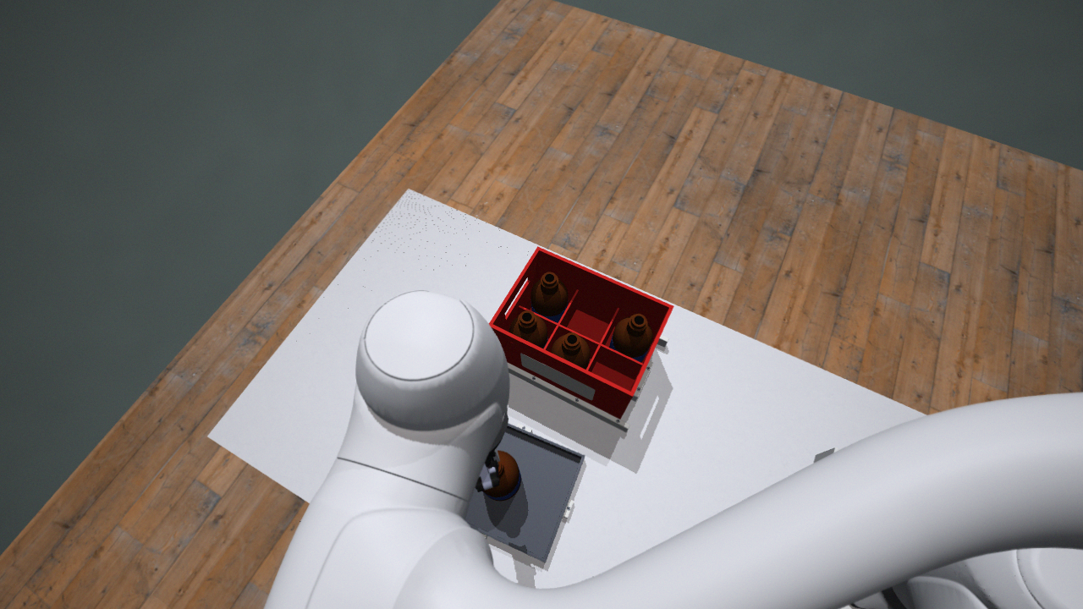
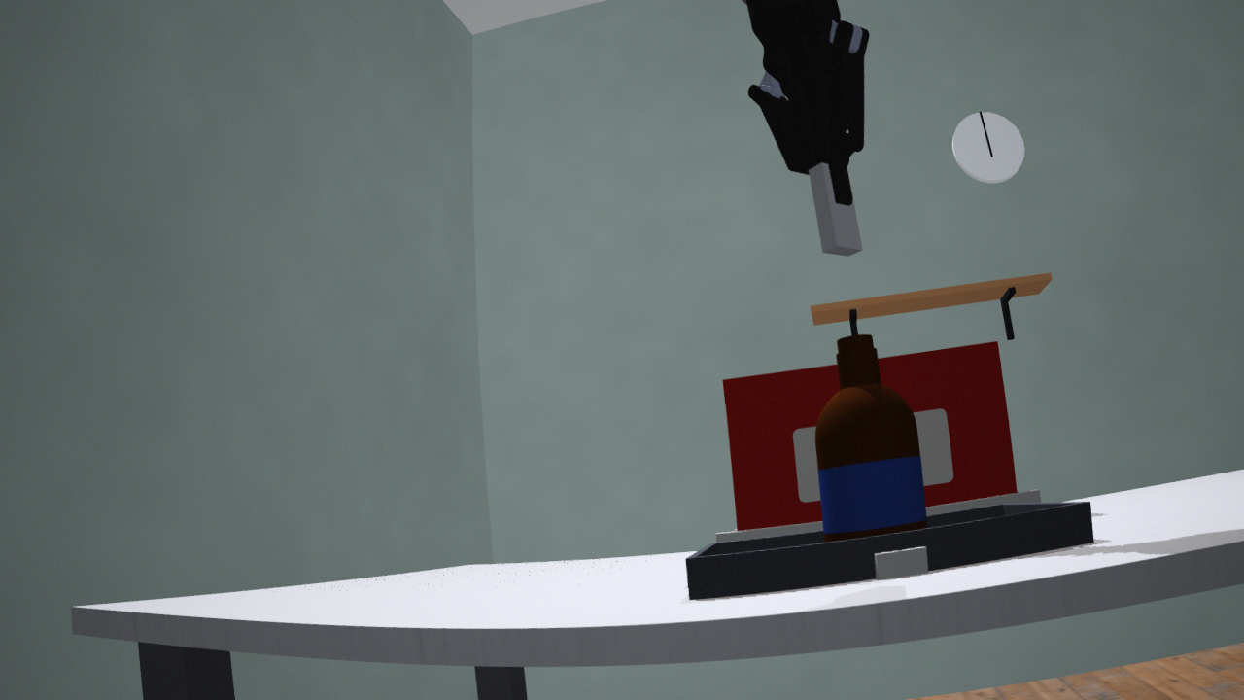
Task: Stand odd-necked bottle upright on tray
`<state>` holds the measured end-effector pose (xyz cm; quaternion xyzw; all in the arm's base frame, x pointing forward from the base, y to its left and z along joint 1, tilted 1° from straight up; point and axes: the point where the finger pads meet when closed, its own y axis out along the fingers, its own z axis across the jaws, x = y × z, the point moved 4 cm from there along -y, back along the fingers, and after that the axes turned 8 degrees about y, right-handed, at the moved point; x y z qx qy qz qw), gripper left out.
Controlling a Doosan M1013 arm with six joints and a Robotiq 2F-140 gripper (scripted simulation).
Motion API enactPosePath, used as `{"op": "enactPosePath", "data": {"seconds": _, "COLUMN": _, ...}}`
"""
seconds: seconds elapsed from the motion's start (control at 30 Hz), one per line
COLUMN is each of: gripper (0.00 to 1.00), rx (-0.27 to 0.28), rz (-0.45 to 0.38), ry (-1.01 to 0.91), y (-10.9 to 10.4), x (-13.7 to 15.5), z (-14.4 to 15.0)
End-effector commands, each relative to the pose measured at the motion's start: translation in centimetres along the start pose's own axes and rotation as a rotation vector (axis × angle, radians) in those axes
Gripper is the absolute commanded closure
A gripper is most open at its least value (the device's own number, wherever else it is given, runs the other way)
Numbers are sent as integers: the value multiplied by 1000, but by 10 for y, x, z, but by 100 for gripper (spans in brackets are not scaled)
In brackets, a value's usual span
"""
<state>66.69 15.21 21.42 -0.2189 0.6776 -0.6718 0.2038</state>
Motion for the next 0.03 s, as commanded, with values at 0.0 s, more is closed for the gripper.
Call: {"op": "enactPosePath", "data": {"seconds": 0.0, "gripper": 100, "rx": 0, "rz": 0, "ry": 0, "y": 0, "x": 0, "z": 0}}
